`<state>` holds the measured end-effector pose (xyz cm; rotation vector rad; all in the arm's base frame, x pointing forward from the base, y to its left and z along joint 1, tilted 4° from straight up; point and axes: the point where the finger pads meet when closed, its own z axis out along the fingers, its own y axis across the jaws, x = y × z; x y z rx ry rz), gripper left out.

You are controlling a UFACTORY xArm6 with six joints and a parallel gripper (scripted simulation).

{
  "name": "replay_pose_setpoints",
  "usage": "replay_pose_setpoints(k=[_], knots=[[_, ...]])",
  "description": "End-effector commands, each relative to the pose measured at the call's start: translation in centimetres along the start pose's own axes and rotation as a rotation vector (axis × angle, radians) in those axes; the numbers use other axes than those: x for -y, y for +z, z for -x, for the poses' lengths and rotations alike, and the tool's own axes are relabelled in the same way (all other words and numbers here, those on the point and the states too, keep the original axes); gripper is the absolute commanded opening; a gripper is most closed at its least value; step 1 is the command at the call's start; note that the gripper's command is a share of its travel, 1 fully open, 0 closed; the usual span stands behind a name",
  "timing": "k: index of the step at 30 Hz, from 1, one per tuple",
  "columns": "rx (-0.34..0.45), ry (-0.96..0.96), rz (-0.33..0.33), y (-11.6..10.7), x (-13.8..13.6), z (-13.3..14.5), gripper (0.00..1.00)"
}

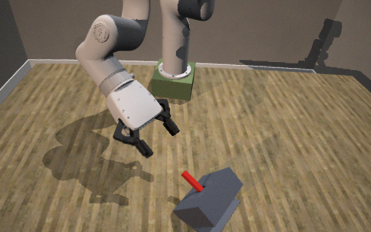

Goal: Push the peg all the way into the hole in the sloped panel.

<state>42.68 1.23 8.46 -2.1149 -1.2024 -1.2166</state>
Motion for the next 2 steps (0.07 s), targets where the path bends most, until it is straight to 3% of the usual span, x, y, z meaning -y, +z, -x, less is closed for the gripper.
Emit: replay_pose_setpoints(k=[1,2], knots=[[-0.001,-0.002,0.001,-0.03,-0.09,-0.10,1.00],[-0.001,-0.002,0.001,-0.03,-0.09,-0.10,1.00]])
